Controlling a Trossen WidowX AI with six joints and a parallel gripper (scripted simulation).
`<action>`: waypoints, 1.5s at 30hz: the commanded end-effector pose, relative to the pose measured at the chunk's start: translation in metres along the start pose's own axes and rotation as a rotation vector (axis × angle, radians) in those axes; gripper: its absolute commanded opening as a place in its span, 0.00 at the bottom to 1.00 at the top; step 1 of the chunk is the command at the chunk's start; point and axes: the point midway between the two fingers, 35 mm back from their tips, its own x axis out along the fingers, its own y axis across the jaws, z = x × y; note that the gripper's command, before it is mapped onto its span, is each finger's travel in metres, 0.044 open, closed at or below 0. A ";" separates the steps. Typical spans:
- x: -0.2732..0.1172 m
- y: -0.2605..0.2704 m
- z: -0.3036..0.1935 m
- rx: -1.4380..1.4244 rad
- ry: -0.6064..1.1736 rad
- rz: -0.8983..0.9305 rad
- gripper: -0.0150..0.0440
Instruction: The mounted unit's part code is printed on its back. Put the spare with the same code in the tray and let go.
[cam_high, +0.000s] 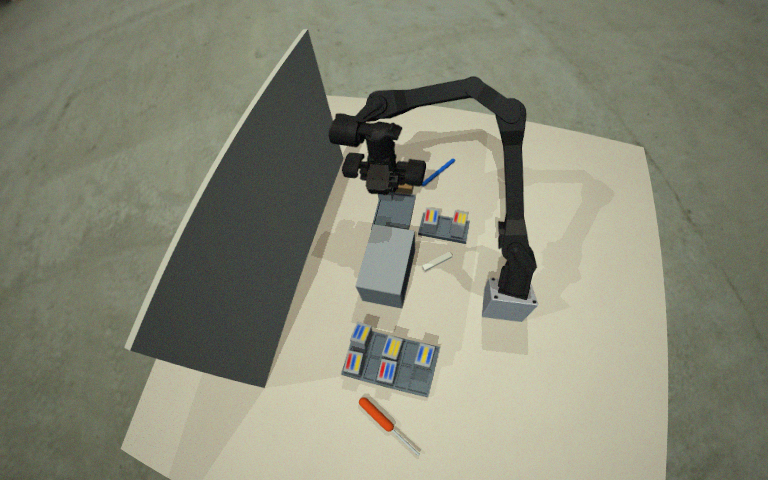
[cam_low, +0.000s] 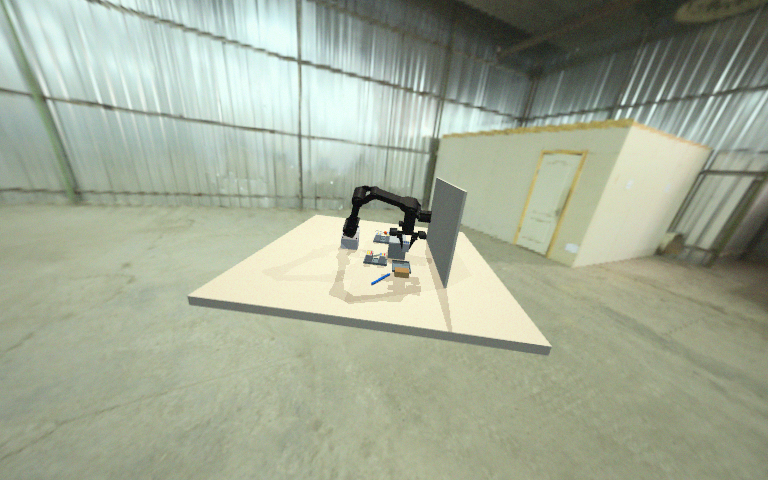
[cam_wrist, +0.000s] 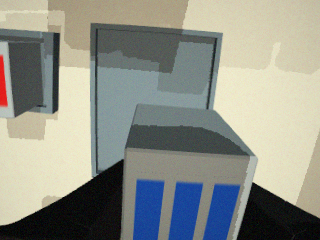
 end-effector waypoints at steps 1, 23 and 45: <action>0.003 -0.001 0.001 -0.004 -0.005 -0.003 0.25; 0.022 -0.001 0.001 -0.004 -0.004 -0.004 0.25; 0.040 0.000 0.000 -0.004 -0.002 -0.004 0.25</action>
